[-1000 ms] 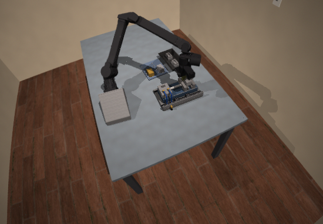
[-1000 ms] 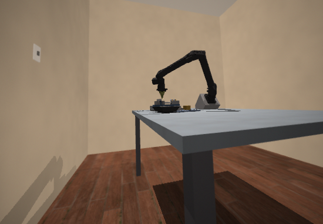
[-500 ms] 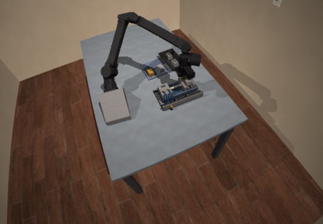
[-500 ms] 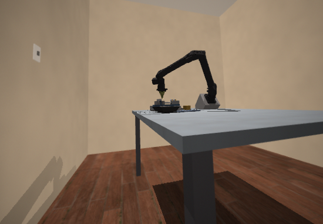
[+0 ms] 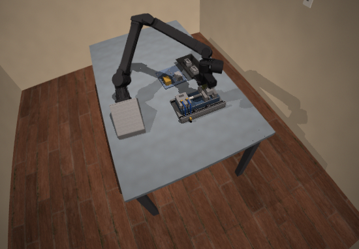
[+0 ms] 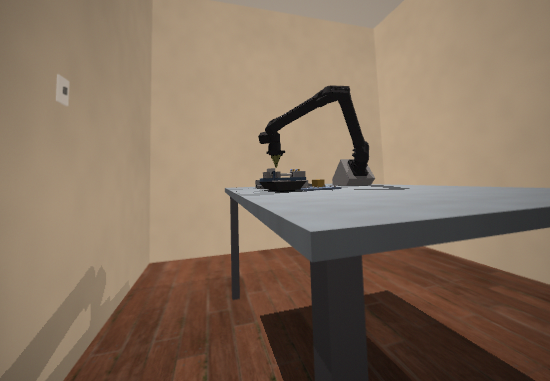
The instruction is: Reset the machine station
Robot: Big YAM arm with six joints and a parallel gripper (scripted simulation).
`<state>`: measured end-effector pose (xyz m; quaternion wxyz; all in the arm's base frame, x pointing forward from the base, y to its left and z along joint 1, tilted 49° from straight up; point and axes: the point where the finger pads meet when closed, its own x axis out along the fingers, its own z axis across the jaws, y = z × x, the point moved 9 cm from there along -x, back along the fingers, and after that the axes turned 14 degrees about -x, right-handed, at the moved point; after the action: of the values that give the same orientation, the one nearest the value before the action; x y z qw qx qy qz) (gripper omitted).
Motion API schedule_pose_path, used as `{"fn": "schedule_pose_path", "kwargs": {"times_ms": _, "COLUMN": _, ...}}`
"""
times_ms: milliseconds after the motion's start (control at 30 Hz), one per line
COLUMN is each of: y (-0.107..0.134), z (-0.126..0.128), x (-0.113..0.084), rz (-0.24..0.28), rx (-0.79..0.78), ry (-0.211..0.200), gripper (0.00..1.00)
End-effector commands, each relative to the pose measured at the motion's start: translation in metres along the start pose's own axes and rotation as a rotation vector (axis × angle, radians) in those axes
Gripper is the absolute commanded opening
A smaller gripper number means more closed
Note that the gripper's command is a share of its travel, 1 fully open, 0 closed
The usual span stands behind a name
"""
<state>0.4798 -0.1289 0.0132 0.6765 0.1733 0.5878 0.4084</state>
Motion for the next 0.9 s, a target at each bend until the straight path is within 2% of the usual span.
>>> {"fn": "schedule_pose_path", "kwargs": {"times_ms": 0, "y": -0.0003, "z": 0.0147, "x": 0.0072, "rz": 0.001, "rx": -0.018, "ry": 0.009, "gripper": 0.00}}
{"fn": "schedule_pose_path", "kwargs": {"times_ms": 867, "y": -0.0006, "z": 0.0180, "x": 0.0049, "rz": -0.003, "rx": -0.026, "ry": 0.006, "gripper": 0.00}}
